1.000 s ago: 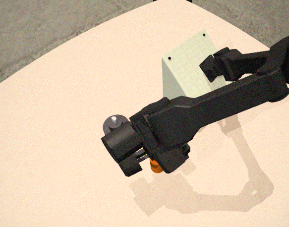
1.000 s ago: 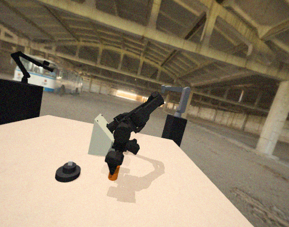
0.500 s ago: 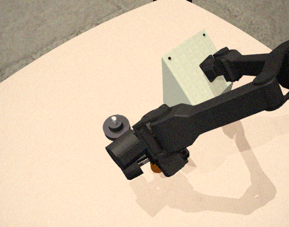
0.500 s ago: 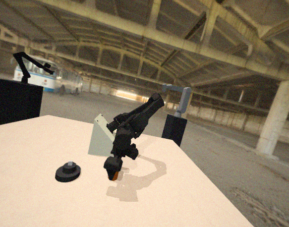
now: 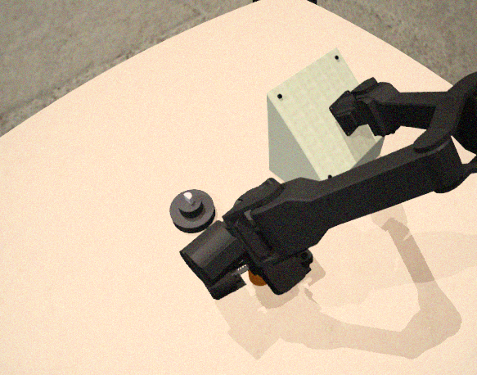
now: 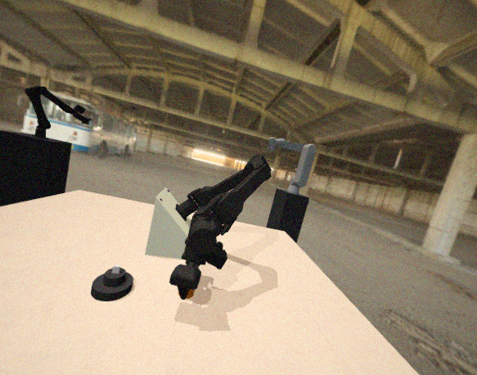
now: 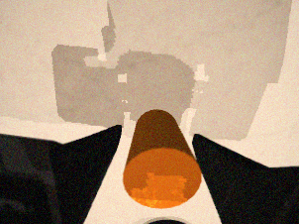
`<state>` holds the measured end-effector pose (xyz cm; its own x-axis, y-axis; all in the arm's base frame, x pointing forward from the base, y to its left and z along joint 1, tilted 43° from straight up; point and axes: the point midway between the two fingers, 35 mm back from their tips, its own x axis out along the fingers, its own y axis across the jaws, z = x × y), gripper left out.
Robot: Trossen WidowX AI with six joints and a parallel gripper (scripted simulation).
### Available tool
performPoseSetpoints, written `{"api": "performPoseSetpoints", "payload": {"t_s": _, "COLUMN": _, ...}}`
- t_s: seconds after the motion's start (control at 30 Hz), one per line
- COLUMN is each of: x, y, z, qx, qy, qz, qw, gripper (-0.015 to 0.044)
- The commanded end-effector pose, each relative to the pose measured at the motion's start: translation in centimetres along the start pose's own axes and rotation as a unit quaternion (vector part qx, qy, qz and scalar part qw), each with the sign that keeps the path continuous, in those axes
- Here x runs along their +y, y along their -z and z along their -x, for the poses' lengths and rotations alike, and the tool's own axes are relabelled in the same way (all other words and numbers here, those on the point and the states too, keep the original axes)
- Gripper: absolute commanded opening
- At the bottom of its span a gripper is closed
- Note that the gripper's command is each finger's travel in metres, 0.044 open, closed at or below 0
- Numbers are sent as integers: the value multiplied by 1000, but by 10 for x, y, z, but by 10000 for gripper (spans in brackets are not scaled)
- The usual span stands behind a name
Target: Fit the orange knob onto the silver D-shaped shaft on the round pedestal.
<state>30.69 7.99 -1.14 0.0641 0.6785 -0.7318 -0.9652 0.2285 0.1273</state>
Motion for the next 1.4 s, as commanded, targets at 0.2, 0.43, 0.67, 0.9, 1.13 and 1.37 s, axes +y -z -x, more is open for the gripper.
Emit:
{"api": "performPoseSetpoints", "payload": {"t_s": 0.2, "x": 1, "y": 0, "z": -1, "qx": -1, "qy": -1, "qz": -2, "qw": 1000, "gripper": 151}}
{"api": "performPoseSetpoints", "payload": {"t_s": 0.43, "x": -1, "y": 0, "z": 6, "qx": 0, "qy": 0, "qz": -2, "qw": 1000, "gripper": 6}}
{"api": "performPoseSetpoints", "payload": {"t_s": 0.67, "x": -6, "y": 2, "z": 26, "qx": 3, "qy": 1, "qz": -2, "qw": 1000, "gripper": 0}}
{"api": "performPoseSetpoints", "payload": {"t_s": 0.9, "x": -9, "y": 3, "z": 47, "qx": 5, "qy": 1, "qz": -2, "qw": 1000, "gripper": 0}}
{"api": "performPoseSetpoints", "payload": {"t_s": 1.13, "x": -11, "y": 4, "z": 68, "qx": 6, "qy": 1, "qz": -2, "qw": 1000, "gripper": 0}}
{"api": "performPoseSetpoints", "payload": {"t_s": 1.37, "x": -12, "y": 4, "z": 90, "qx": 5, "qy": 1, "qz": -3, "qw": 1000, "gripper": 0}}
